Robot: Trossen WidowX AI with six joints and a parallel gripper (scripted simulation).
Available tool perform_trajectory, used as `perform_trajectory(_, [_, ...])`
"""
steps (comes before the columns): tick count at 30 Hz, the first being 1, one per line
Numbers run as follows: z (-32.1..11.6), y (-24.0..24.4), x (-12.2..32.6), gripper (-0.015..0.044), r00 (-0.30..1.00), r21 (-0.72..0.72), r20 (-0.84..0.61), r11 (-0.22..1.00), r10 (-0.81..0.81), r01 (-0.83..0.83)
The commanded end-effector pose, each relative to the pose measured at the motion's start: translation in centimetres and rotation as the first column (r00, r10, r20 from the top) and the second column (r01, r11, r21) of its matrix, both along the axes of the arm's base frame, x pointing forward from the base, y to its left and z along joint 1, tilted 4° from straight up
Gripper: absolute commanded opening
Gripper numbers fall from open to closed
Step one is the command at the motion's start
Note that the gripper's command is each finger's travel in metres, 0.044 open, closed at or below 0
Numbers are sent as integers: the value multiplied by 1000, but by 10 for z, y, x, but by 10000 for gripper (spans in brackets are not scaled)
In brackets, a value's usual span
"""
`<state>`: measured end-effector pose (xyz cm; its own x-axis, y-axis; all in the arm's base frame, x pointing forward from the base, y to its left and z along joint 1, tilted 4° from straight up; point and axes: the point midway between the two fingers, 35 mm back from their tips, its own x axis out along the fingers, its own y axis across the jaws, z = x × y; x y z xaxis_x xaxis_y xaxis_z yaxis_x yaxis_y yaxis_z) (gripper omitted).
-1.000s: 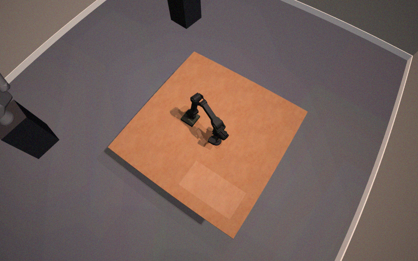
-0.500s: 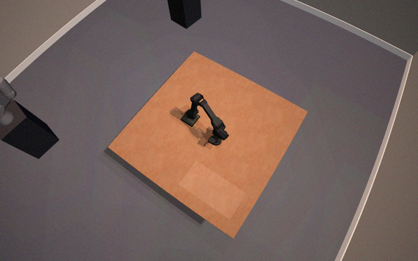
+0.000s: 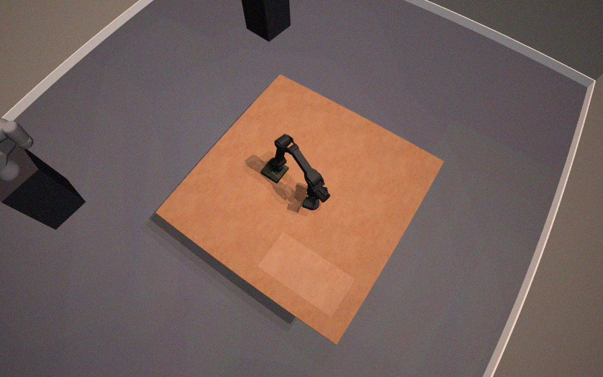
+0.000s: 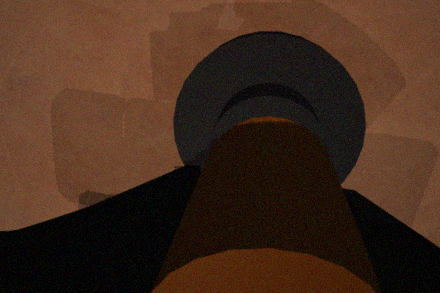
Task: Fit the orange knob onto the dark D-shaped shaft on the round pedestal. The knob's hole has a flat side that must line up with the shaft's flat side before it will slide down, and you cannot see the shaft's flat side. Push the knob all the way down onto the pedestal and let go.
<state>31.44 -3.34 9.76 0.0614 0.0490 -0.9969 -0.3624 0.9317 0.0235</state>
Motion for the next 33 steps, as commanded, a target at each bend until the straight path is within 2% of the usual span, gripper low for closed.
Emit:
perform_trajectory(1, [-1,1,-1,0,1000,5,2,1000,9,-9])
perform_trajectory(25, [3,0,2,0,1000,4,2,1000,9,-9])
perform_trajectory(33, [1,1,1,0,976,-10,12,976,216,-216])
